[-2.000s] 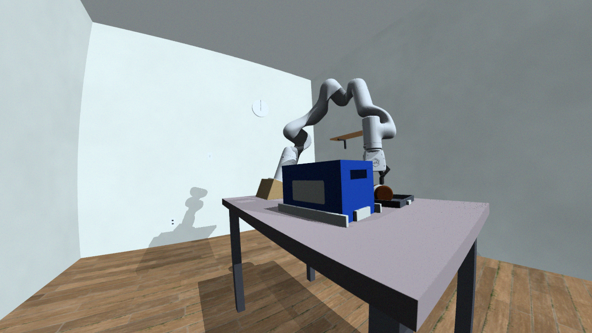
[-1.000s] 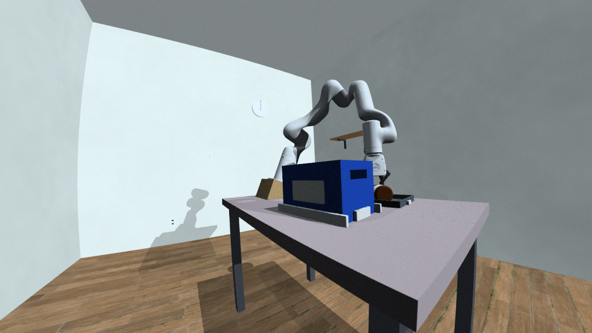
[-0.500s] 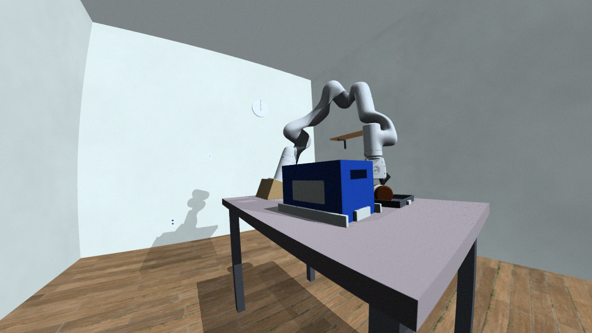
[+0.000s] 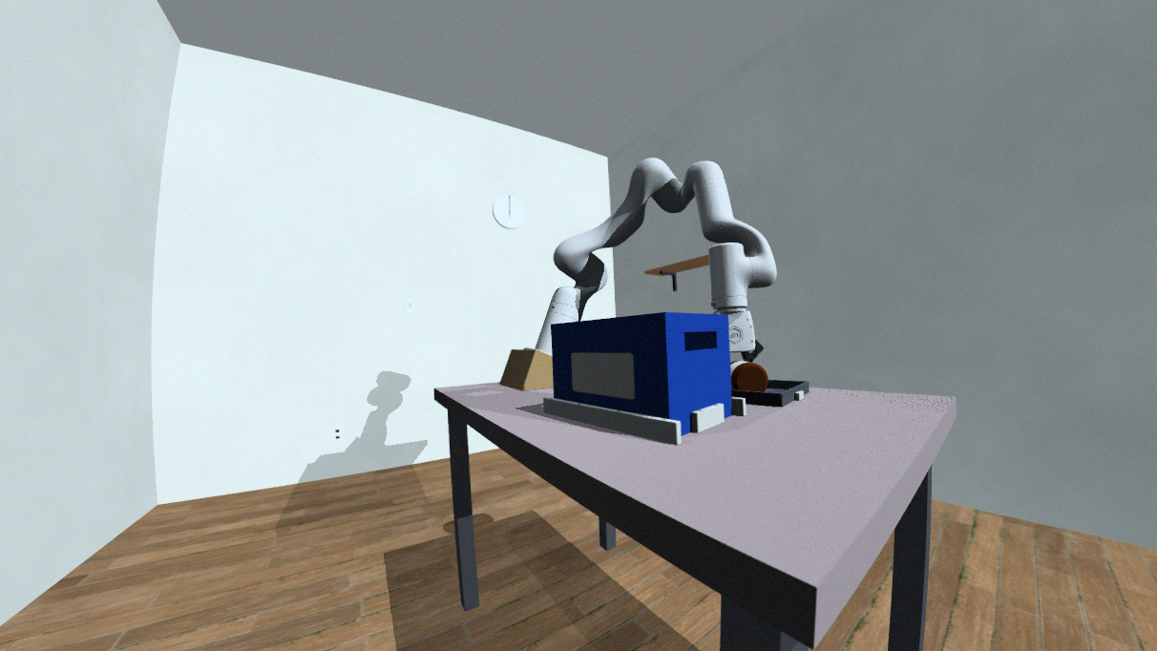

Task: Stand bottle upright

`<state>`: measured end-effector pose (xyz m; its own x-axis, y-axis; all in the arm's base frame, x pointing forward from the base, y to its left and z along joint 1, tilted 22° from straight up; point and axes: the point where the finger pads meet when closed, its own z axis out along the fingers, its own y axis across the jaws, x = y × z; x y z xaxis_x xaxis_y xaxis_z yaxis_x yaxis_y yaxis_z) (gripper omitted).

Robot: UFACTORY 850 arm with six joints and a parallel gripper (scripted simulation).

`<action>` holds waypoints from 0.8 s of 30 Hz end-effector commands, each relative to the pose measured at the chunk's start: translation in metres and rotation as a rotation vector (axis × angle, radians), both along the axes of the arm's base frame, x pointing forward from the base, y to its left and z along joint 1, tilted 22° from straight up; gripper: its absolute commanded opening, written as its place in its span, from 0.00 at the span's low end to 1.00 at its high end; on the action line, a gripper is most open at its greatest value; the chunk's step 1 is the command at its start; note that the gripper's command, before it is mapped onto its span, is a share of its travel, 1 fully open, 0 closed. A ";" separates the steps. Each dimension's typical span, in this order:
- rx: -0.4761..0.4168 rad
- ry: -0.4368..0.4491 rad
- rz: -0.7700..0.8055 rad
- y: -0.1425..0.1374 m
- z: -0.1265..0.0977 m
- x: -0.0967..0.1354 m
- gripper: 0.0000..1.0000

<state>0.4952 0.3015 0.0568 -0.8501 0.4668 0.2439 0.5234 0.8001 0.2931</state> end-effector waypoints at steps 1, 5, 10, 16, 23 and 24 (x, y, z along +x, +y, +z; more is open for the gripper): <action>0.001 -0.002 0.000 0.000 0.001 0.001 0.65; 0.001 -0.002 0.000 0.000 0.001 0.001 0.65; 0.001 -0.002 0.000 0.000 0.001 0.001 0.65; 0.001 -0.002 0.000 0.000 0.001 0.001 0.00; 0.001 -0.002 0.000 0.000 0.001 0.001 0.00; 0.001 -0.002 0.000 0.000 0.001 0.001 0.00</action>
